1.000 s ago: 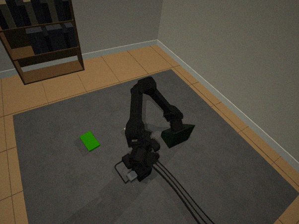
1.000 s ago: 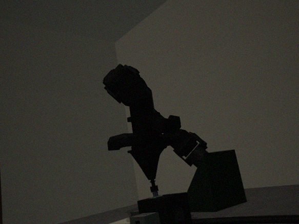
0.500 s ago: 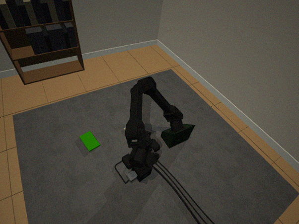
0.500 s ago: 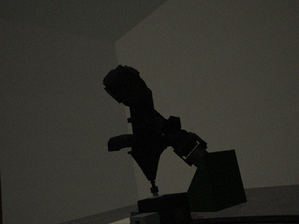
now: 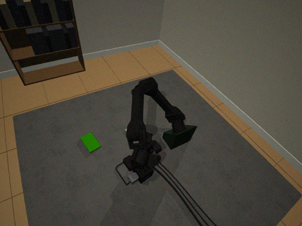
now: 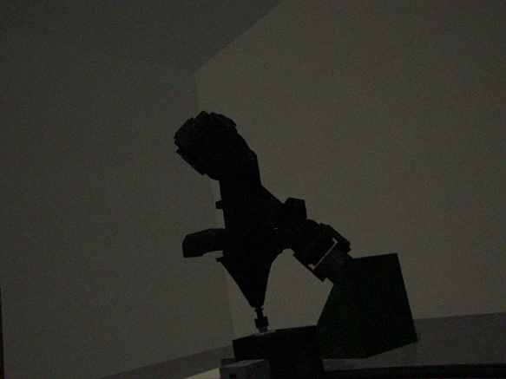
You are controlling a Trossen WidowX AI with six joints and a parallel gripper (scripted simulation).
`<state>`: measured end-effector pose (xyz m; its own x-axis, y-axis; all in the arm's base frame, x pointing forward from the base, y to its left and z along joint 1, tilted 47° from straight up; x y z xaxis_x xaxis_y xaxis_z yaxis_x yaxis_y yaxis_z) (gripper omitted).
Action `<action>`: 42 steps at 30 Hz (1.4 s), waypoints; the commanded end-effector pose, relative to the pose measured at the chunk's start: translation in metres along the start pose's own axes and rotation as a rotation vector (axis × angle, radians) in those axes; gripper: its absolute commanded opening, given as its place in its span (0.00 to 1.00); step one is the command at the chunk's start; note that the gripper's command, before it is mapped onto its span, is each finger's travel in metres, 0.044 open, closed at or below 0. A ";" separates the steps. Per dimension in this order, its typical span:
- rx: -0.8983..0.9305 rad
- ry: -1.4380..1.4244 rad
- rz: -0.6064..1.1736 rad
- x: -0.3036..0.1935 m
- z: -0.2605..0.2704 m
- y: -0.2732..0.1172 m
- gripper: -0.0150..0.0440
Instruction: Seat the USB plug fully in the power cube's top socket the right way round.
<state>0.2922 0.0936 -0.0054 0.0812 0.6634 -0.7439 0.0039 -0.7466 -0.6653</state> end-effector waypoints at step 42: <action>-0.004 -0.005 0.003 0.000 0.000 0.006 0.25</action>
<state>0.2924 0.0900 -0.0087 0.0814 0.6632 -0.7440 0.0051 -0.7468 -0.6651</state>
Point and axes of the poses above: the point midway between the two fingers, 35 mm back from their tips, its own y axis out along the fingers, its own z axis across the jaws, x = y × z, the point moved 4 cm from there along -y, back along the fingers, and after that the axes turned 12 degrees about y, right-handed, at the moved point
